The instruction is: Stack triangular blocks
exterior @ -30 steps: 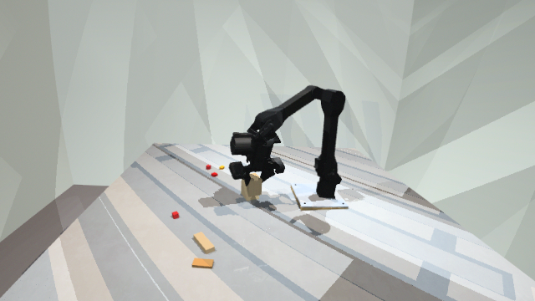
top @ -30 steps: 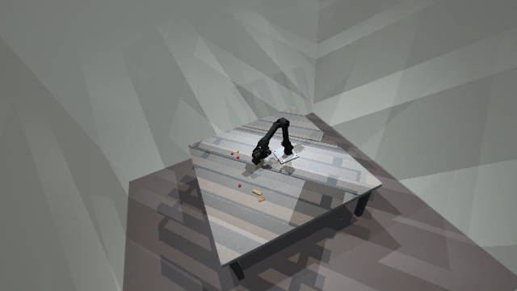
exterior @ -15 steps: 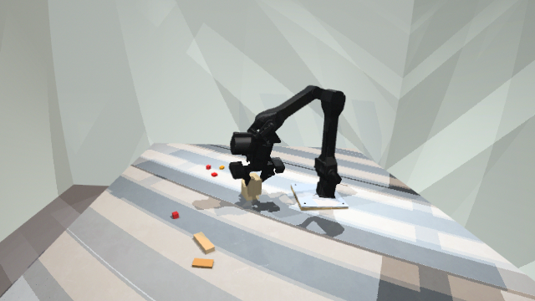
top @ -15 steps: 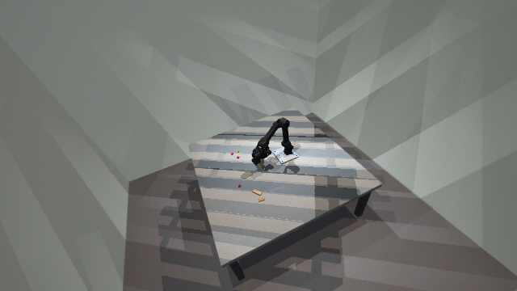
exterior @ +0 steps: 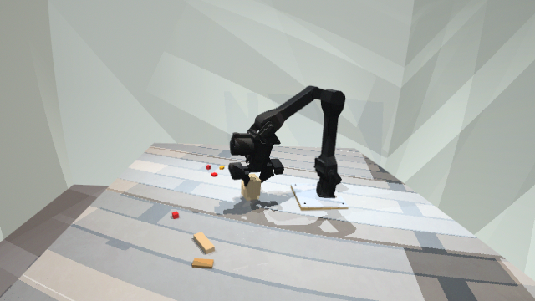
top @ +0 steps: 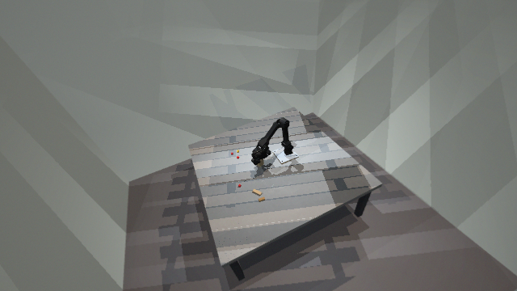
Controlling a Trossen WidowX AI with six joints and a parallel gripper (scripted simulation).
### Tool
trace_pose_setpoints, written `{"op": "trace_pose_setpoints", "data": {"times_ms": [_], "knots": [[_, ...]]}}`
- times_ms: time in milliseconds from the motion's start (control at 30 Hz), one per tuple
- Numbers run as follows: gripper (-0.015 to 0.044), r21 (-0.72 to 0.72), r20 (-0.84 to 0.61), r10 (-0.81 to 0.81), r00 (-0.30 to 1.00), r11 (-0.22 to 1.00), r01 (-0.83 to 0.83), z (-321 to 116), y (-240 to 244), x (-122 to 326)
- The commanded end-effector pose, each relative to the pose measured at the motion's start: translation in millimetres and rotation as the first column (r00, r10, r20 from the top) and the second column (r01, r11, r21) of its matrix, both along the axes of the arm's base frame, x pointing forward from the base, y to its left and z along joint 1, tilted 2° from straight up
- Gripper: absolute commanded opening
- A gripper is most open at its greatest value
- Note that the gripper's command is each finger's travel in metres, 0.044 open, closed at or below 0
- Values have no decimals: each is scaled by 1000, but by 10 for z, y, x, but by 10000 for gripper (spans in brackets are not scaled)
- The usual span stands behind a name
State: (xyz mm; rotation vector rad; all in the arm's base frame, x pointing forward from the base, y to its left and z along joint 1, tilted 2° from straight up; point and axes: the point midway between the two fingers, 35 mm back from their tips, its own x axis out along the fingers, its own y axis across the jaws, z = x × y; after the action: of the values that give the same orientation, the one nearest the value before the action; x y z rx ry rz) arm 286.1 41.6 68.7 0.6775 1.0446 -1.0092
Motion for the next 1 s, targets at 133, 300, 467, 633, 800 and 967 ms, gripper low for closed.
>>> {"op": "trace_pose_setpoints", "data": {"times_ms": [133, 300, 467, 633, 800, 967], "knots": [[0, -8, -1, 2, 1000, 1000, -2, -57, -27, 9], [0, -9, -1, 2, 1000, 1000, -2, -87, -37, 14], [0, -9, -2, 2, 1000, 1000, -2, -116, -48, 18], [0, -9, -2, 1, 1000, 1000, -1, -142, -59, 22], [0, -9, -2, 1, 1000, 1000, -1, -143, -59, 22], [0, -9, -2, 1, 1000, 1000, -1, -143, -59, 22]]}}
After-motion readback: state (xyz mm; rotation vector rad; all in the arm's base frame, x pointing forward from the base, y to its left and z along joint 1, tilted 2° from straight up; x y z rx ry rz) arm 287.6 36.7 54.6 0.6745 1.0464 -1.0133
